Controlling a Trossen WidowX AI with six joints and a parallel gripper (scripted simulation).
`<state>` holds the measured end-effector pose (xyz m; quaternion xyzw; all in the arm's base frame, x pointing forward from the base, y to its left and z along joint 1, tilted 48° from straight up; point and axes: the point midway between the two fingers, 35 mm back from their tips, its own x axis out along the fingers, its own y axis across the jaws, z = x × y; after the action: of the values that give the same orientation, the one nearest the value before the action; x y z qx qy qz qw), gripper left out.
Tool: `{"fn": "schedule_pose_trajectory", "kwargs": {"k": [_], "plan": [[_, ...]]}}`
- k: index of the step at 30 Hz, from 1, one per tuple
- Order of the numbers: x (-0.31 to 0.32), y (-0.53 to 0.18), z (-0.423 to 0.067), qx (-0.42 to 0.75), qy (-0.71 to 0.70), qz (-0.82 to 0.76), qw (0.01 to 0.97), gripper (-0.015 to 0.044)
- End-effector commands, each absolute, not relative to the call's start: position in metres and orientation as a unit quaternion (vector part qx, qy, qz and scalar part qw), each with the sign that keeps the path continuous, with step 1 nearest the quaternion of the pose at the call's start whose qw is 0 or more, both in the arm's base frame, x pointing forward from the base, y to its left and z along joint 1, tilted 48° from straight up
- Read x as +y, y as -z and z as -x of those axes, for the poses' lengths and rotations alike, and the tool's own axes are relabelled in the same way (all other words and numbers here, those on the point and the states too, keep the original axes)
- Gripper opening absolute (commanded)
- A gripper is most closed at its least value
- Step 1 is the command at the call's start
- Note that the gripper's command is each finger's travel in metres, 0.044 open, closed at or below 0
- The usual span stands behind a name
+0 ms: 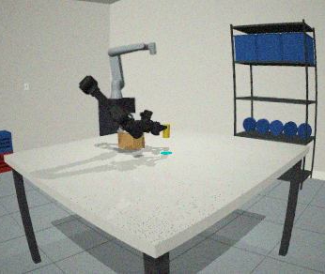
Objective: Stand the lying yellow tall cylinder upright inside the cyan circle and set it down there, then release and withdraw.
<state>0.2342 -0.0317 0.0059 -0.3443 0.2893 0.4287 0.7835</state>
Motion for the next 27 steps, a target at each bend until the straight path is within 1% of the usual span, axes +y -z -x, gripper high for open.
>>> {"fn": "schedule_pose_trajectory", "kwargs": {"k": [1, 17, 21, 27], "plan": [[-0.043, 0.004, -0.234, 0.288, -0.431, 0.344, 0.784, 0.0105], [-0.074, 0.036, -0.224, 0.284, -0.43, 0.342, 0.786, 0.0105], [-0.082, 0.043, -0.222, 0.298, -0.433, 0.367, 0.768, 0.0105], [-0.083, 0.043, -0.222, 0.299, -0.433, 0.369, 0.766, 0.0105]]}}
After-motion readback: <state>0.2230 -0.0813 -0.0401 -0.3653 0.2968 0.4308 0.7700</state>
